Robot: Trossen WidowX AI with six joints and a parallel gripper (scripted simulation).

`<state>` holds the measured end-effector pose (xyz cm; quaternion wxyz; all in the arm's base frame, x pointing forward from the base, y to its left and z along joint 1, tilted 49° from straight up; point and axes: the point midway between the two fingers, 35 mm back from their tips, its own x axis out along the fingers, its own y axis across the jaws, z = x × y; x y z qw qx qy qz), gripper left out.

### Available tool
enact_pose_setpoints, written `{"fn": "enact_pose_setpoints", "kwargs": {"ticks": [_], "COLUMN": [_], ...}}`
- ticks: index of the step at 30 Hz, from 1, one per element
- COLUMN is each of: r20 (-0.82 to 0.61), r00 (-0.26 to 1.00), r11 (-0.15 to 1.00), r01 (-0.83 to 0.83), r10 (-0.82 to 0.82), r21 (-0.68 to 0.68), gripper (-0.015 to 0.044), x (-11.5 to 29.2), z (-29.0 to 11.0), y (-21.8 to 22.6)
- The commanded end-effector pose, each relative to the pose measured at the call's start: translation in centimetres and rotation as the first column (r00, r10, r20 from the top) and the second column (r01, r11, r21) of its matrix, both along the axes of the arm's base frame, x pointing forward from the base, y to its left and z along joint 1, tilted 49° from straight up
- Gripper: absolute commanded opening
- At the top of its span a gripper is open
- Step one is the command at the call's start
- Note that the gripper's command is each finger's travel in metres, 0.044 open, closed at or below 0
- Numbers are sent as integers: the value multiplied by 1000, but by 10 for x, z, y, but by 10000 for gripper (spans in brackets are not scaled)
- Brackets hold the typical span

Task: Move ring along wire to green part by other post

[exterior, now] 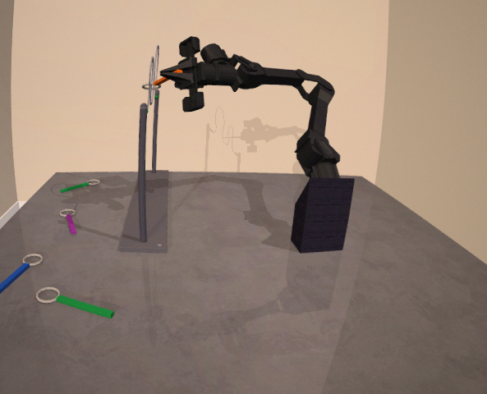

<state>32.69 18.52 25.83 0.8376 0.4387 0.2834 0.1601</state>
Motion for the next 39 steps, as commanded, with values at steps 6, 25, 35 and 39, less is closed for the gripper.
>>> {"fn": "enact_pose_setpoints", "kwargs": {"ticks": [6, 25, 35, 39], "r20": [4, 25, 54, 68], "r00": [1000, 1000, 999, 998], "r11": [999, 998, 977, 959], "r01": [-8, -5, 4, 10], "r10": [8, 6, 8, 10], "r21": [40, -70, -213, -284], "gripper": [-150, -150, -150, -150], "x": [-1, -1, 1, 1], "z": [14, 15, 8, 5], "y": [5, 4, -1, -5]}}
